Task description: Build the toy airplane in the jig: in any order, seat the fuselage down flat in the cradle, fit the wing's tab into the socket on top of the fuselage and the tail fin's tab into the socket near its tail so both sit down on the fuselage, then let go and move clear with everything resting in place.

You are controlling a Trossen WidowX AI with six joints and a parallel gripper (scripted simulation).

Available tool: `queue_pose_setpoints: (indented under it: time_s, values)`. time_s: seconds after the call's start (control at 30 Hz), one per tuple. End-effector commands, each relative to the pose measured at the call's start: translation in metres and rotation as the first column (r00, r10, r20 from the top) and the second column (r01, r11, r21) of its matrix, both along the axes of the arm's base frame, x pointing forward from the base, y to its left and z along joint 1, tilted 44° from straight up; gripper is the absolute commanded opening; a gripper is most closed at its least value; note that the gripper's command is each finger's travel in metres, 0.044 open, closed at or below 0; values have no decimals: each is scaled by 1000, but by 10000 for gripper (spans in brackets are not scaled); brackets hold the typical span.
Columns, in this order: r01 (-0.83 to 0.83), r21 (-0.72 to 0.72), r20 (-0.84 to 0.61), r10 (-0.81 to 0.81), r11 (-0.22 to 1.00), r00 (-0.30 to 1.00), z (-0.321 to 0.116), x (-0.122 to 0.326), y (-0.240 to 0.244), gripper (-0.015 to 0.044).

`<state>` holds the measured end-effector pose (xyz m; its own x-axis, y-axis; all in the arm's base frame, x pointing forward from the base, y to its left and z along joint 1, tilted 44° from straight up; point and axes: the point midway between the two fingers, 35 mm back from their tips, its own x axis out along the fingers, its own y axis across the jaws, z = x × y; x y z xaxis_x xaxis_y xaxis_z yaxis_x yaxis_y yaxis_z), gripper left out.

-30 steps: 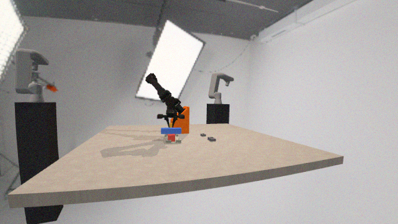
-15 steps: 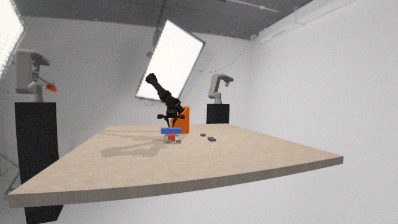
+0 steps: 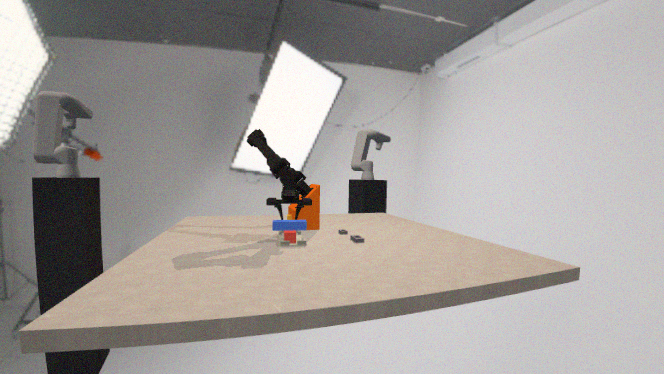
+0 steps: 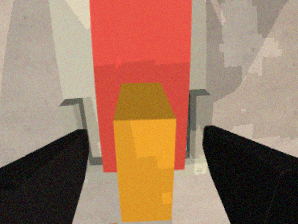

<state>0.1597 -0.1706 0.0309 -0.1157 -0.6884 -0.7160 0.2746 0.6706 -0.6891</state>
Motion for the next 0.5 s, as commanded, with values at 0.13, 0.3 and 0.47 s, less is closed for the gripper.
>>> queue_pose_setpoints:
  time_s: [0.13,0.3,0.47]
  values:
    - [1,17,2,-1,1000,1000,29,12,32,260]
    - [1,6,-3,-1,1000,1000,66,12,63,260]
    - [1,6,-2,-1,1000,1000,62,17,67,260]
